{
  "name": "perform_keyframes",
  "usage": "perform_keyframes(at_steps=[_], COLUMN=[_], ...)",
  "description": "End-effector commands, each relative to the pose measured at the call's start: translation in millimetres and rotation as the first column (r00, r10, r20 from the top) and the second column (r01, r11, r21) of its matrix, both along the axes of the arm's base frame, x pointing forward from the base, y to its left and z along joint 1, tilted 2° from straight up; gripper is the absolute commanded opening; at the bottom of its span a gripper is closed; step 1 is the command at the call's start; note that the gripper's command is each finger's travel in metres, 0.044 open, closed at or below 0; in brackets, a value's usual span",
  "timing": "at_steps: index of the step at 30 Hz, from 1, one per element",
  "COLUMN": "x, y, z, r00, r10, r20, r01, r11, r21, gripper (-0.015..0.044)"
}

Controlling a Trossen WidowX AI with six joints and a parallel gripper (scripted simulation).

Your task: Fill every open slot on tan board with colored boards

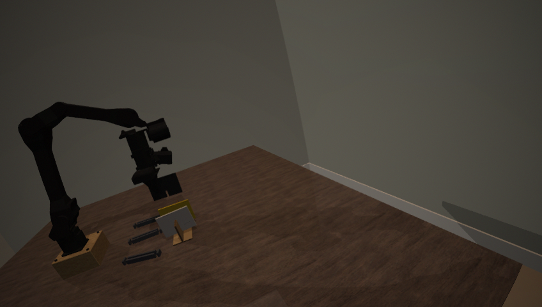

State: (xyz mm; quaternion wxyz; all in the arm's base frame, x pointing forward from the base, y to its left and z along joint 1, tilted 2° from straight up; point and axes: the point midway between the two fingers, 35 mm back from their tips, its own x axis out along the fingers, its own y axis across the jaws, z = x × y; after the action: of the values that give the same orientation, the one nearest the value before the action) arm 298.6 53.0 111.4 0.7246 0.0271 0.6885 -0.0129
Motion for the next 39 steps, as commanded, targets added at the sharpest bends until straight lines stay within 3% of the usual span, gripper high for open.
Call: perform_keyframes(at_steps=[1,39], x=[9,17], y=[-5,-10], z=[2,-30], r00=[1.000,1.000], r10=[0.005,0.009], r20=[0.008,0.008], r01=[-0.005,-0.009], r11=[1.000,1.000], r21=[0.003,0.002], gripper=[0.0000,0.0000])
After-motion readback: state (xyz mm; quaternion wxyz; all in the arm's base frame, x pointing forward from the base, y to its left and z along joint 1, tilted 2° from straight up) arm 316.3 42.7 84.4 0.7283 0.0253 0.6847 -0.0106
